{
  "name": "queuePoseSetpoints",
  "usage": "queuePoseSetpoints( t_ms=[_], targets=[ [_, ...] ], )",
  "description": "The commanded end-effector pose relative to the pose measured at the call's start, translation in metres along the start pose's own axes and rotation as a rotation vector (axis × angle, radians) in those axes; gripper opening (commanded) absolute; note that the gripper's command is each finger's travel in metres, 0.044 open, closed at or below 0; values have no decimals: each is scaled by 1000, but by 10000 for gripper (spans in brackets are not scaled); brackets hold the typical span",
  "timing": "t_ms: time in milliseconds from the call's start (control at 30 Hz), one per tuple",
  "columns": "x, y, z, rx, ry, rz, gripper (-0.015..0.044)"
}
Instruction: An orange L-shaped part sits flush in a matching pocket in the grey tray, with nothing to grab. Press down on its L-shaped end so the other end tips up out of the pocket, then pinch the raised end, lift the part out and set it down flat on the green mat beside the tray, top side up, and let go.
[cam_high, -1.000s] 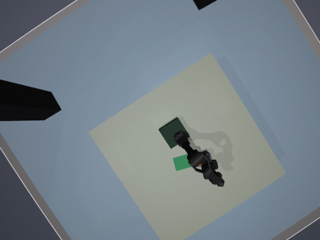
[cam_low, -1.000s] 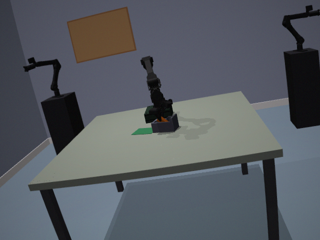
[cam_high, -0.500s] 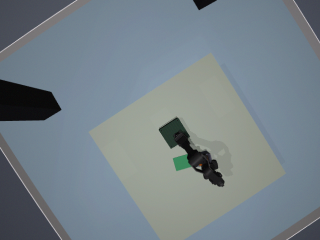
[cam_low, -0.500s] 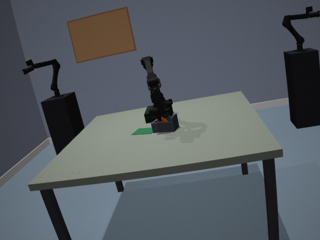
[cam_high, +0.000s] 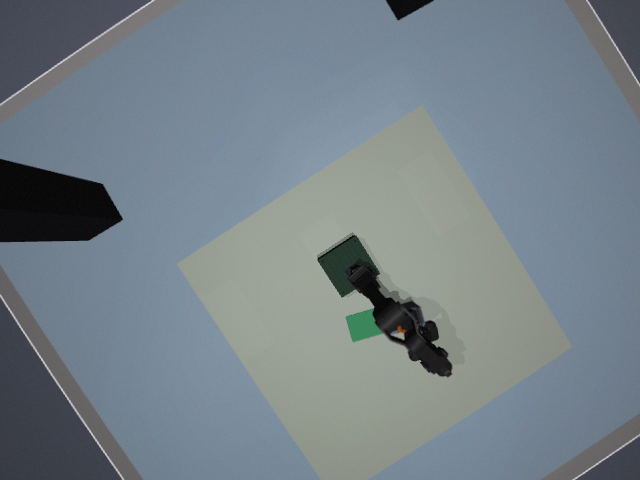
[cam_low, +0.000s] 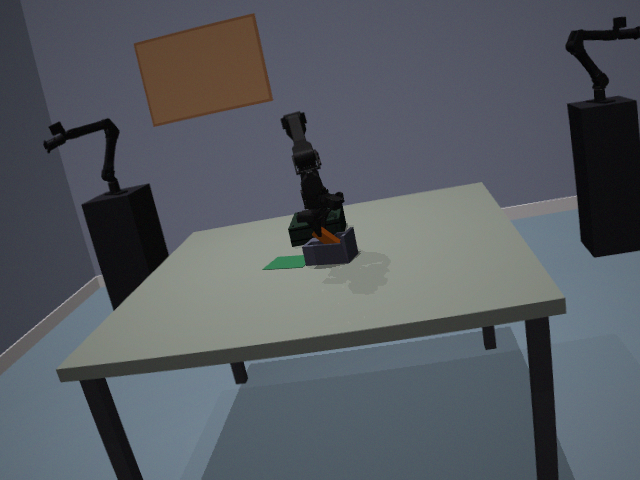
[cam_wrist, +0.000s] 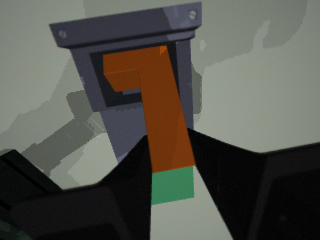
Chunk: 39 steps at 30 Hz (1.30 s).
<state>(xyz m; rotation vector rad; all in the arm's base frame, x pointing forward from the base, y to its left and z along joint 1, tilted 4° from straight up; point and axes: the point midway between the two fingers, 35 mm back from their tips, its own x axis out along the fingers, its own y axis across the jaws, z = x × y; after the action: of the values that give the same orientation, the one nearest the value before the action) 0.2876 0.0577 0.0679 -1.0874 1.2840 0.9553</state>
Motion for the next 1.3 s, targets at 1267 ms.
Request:
queuePoseSetpoints(
  t_ms=[1267],
  targets=[
    [-64, -1, 1, 2, -10, -11, 0]
  ],
)
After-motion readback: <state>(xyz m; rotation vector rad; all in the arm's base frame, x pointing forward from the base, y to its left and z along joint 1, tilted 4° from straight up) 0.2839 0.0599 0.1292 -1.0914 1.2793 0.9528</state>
